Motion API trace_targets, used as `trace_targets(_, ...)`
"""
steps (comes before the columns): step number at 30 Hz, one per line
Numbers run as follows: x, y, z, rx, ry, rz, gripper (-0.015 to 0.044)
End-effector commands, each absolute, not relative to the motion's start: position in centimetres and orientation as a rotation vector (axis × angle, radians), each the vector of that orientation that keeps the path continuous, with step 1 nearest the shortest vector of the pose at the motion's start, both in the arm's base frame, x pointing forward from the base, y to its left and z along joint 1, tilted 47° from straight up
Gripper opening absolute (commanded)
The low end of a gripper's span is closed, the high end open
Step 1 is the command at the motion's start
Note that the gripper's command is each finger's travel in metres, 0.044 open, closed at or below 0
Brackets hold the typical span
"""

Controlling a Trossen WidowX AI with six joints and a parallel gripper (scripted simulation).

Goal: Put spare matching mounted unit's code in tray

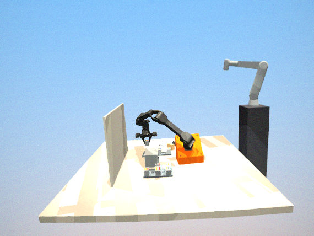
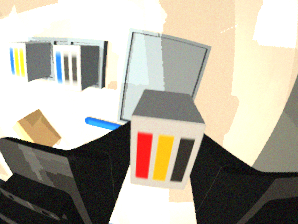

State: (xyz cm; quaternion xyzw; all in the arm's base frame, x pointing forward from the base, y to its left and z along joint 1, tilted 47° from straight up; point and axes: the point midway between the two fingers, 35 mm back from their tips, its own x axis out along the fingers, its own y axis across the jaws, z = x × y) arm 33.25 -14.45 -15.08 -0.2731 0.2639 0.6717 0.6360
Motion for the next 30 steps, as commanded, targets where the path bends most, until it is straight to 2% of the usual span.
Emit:
trace_targets(1,33.3,-14.1,-15.3,-0.620,0.602,1.530,0.0000)
trace_targets(30,33.0,-12.2,-17.1,-0.619,0.600,1.531,0.0000)
